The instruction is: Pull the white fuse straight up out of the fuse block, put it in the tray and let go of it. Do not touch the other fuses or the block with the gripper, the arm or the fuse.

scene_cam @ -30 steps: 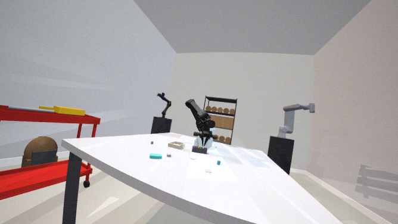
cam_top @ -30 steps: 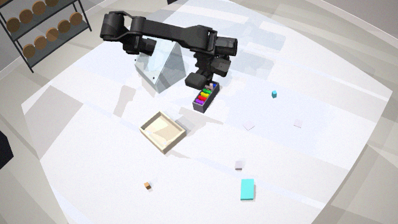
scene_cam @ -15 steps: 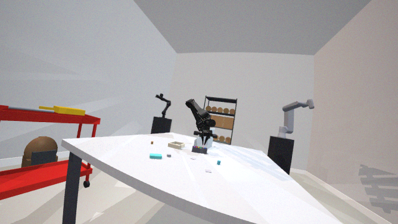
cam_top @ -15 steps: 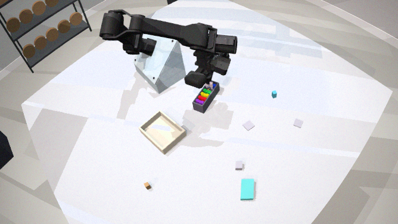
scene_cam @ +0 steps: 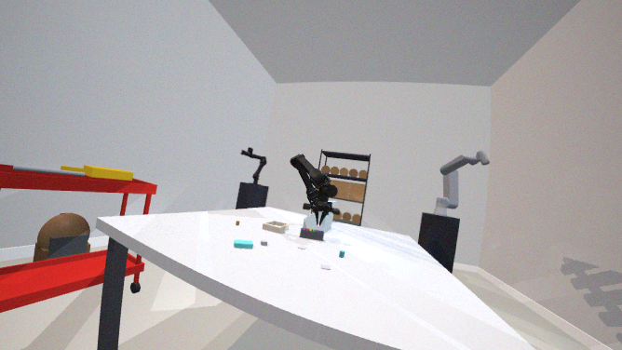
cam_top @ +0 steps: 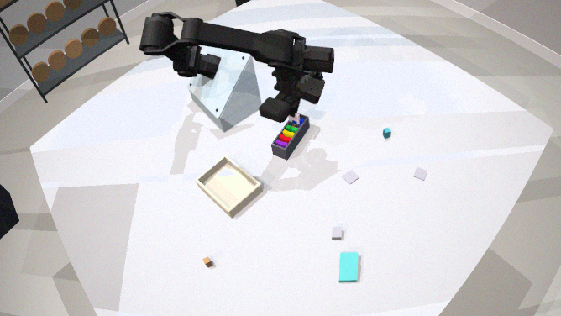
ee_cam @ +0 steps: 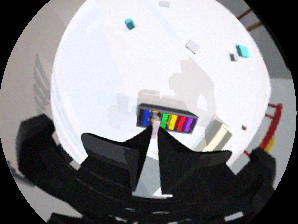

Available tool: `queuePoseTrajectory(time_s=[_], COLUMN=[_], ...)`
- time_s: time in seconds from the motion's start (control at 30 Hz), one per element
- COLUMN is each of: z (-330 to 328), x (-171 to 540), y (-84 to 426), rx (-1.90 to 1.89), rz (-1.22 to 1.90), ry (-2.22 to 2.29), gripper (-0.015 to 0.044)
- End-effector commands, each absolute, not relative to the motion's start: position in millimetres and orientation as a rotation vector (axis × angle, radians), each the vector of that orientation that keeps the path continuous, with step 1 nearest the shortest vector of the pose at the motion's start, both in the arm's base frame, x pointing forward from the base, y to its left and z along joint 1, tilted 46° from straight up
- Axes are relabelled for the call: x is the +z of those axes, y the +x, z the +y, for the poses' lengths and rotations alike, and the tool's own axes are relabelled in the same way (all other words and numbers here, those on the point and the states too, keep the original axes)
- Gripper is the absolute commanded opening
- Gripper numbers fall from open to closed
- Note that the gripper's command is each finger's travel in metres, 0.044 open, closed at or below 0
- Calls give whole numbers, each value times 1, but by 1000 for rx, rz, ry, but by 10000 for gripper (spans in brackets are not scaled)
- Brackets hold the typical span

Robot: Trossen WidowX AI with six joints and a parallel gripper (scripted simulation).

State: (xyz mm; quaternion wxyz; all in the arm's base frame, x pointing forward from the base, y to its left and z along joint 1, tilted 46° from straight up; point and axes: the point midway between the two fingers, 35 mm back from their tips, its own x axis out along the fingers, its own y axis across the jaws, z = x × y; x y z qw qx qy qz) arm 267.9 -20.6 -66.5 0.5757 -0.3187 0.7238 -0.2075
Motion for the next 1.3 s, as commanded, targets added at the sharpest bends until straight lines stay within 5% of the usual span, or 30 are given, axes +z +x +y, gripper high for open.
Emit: queuePoseTrajectory(time_s=[0.0, 0.77, 1.27], z=[-18, -3, -71], x=[-64, -48, 21], y=[270, 273, 290], rx=[-485, -484, -453], rz=[1687, 1687, 1683], ry=[-739, -738, -721], gripper=[0, 0, 0])
